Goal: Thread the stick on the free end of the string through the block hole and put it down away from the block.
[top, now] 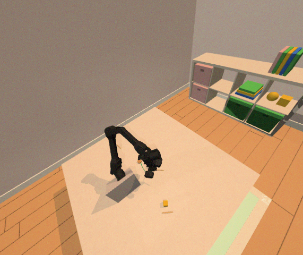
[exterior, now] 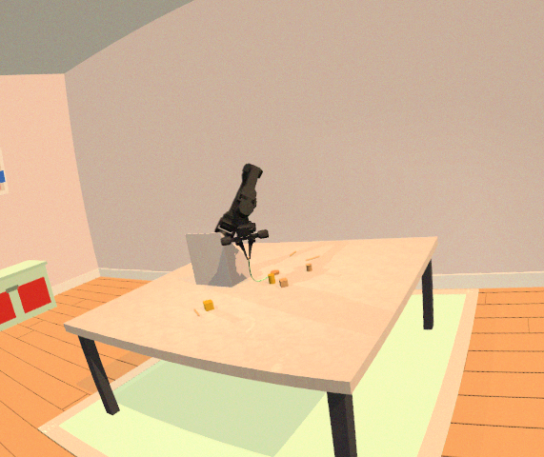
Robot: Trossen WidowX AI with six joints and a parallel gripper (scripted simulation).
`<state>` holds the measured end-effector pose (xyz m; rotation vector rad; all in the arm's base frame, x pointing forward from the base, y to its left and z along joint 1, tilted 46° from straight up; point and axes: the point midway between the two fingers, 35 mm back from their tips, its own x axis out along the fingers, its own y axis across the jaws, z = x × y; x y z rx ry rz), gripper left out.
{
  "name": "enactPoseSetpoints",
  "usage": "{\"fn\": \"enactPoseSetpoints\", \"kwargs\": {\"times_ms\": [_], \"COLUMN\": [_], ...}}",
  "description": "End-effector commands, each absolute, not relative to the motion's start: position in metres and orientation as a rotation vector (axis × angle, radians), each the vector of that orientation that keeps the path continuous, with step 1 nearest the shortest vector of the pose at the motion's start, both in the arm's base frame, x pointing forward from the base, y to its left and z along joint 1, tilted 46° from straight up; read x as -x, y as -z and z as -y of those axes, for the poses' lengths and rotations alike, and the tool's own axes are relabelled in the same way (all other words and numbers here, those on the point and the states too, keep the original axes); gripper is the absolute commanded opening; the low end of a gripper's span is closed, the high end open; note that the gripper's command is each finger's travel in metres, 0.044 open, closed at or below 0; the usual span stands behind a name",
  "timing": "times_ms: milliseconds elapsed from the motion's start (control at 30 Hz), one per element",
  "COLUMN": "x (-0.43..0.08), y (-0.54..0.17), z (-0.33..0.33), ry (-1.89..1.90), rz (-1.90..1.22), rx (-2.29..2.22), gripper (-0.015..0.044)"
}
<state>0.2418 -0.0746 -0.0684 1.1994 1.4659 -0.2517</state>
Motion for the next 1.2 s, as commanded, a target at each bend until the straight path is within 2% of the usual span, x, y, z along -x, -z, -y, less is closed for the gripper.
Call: {"fn": "enactPoseSetpoints", "kwargs": {"times_ms": [0, 400, 633, 1167], "x": [-0.2379, -0.2366, -0.2365, -0.2354], "y": [0.0681, 0.0688, 0.0688, 0.0697], "z": [0.073, 0.0739, 0.074, 0.0751], "ry": [0.222, -0.096, -0.129, -0.462], "rz": [-1.462, -1.365, -1.354, -1.213], "rx": [-1.179, -0.978, -0.955, -0.713], "gripper": [0.0, 0.0, 0.0, 0.0]}}
